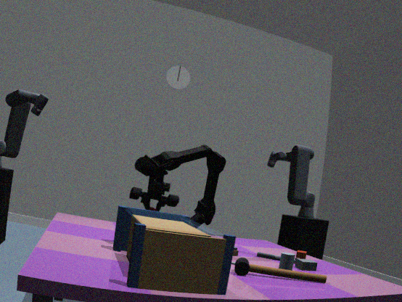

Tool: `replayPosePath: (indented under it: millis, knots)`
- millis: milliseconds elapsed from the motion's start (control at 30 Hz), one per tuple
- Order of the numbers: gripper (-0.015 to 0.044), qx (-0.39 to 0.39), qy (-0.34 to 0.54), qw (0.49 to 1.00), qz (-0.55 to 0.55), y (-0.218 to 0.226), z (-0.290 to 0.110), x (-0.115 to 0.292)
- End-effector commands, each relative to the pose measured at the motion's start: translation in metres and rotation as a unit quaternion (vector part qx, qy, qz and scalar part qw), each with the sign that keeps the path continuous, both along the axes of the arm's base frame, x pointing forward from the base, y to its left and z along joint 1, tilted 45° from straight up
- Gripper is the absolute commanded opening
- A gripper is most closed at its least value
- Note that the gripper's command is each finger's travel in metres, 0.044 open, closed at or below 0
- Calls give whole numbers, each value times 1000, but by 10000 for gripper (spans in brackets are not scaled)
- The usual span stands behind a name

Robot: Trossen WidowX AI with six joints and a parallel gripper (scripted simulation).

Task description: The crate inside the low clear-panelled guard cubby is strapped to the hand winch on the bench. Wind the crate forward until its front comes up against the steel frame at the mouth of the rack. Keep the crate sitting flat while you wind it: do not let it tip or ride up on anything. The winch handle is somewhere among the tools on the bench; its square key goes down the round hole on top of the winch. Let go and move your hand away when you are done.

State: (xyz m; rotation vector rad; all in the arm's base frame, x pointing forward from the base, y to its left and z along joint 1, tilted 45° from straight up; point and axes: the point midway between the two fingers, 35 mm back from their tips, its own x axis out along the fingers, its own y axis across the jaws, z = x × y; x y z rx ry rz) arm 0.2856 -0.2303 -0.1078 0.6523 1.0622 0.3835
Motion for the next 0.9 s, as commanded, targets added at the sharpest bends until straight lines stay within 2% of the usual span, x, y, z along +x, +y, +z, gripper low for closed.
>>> replayPosePath:
  millis: [0, 867]
  knots:
    - [0, 19, 7, 1000, -1, 14, 8, -3]
    - [0, 21, 8, 1000, -1, 36, 28, -17]
